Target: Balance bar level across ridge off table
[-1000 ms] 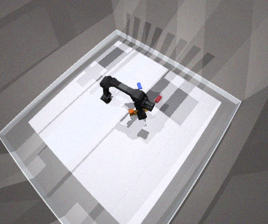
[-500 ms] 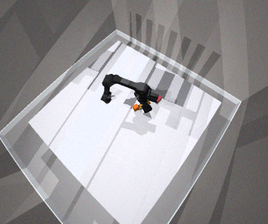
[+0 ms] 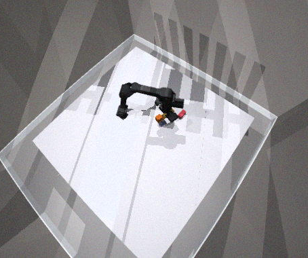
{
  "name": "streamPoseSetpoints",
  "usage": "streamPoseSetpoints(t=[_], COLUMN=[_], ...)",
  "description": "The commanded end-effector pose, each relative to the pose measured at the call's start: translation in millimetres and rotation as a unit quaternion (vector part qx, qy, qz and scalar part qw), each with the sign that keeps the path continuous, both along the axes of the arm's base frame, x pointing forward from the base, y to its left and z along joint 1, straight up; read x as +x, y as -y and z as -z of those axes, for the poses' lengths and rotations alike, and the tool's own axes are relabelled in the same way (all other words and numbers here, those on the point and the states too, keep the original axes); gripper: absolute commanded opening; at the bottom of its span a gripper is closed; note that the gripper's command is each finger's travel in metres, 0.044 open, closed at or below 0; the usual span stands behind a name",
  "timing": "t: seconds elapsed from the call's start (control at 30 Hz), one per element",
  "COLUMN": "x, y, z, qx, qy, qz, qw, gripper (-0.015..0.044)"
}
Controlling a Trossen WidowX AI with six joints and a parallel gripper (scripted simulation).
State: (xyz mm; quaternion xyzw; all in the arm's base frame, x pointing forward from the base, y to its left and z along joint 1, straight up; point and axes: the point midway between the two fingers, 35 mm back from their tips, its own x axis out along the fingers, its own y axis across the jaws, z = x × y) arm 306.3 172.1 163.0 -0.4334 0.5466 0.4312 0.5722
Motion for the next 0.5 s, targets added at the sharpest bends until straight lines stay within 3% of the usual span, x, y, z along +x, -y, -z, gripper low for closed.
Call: streamPoseSetpoints(t=[0.0,0.47], x=[-2.2,-2.1], y=[-3.0,-4.8], z=[1.3,23.1], qx=[-0.001,-0.001], qy=[0.0,0.0], qz=[-0.007,-0.007], qw=[1.0,1.0], gripper=[0.0,0.0])
